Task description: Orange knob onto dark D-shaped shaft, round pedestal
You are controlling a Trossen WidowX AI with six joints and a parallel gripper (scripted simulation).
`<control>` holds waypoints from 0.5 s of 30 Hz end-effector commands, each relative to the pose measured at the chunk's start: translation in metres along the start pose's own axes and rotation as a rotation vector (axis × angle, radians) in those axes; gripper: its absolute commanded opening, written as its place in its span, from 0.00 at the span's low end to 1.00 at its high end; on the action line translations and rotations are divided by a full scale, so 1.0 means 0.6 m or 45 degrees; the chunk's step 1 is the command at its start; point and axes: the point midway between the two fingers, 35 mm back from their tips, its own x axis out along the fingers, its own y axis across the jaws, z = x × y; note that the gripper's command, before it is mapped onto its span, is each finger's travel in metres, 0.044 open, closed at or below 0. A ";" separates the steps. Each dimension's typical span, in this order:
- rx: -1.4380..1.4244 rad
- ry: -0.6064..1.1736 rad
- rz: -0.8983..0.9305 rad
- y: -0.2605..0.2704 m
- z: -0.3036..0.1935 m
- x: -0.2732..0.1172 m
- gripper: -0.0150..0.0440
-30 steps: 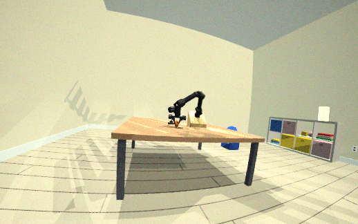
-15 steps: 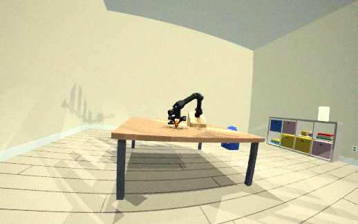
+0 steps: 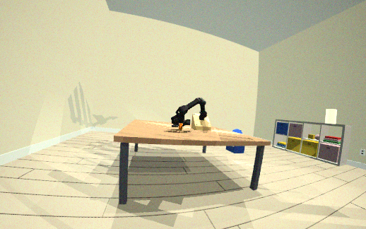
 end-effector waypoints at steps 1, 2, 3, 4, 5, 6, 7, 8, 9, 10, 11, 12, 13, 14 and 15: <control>0.005 -0.068 0.005 0.001 -0.006 -0.005 0.56; 0.005 -0.086 0.005 0.001 -0.007 -0.006 0.56; 0.005 -0.105 0.005 0.001 -0.008 -0.007 0.56; 0.005 -0.124 0.005 0.001 -0.010 -0.008 0.56; 0.005 -0.135 0.005 0.001 -0.011 -0.009 0.56; 0.005 -0.139 0.006 0.001 -0.012 -0.010 0.56; 0.005 -0.140 0.008 0.001 -0.012 -0.011 0.56; 0.005 -0.140 0.010 0.000 -0.013 -0.012 0.56; 0.005 -0.139 0.011 0.000 -0.013 -0.012 0.56; 0.005 -0.138 0.012 0.000 -0.013 -0.013 0.56; 0.005 -0.137 0.013 0.000 -0.014 -0.013 0.56; 0.005 -0.136 0.013 0.000 -0.014 -0.013 0.56; 0.005 -0.137 0.013 0.000 -0.014 -0.013 0.56; 0.005 -0.137 0.011 0.000 -0.013 -0.013 0.56; 0.005 -0.138 0.009 0.001 -0.013 -0.012 0.56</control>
